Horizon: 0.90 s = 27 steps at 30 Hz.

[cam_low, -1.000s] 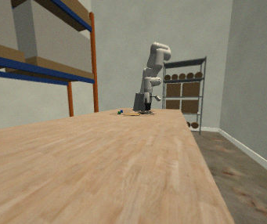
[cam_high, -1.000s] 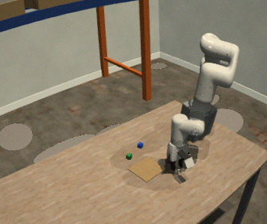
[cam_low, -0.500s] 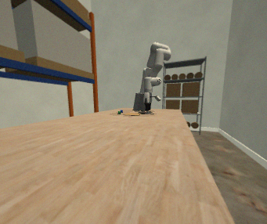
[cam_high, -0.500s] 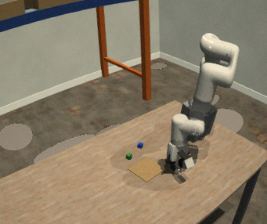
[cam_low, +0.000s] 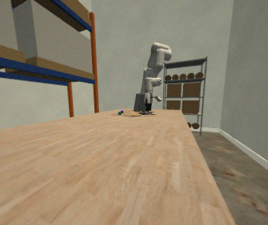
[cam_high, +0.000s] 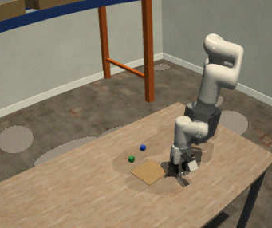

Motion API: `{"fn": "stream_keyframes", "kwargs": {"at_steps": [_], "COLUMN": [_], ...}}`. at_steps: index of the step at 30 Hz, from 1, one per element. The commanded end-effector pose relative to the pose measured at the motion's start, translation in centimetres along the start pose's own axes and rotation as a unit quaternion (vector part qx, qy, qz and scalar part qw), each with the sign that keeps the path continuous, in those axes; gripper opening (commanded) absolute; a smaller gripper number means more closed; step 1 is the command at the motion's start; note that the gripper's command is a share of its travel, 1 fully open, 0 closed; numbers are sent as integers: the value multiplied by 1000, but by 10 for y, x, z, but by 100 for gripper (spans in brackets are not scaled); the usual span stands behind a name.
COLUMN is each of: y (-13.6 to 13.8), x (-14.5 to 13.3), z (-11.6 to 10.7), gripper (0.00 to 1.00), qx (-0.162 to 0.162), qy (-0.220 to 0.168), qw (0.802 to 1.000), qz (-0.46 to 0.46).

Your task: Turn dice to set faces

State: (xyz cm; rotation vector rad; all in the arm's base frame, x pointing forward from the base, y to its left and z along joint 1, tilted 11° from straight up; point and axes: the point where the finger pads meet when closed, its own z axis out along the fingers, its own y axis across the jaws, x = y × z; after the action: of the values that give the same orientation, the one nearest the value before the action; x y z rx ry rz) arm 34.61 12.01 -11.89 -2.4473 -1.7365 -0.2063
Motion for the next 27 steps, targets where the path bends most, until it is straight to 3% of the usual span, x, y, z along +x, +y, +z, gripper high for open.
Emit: {"fn": "stream_keyframes", "kwargs": {"at_steps": [1, 15, 27], "y": [1, 1, 1], "x": [1, 1, 1], "z": [-1, 1, 19], "gripper": [42, 42, 42], "qx": [-1, -1, -1], "qy": [1, 1, 1], "qw": [1000, 1000, 1000], "qz": [0, 0, 0]}}
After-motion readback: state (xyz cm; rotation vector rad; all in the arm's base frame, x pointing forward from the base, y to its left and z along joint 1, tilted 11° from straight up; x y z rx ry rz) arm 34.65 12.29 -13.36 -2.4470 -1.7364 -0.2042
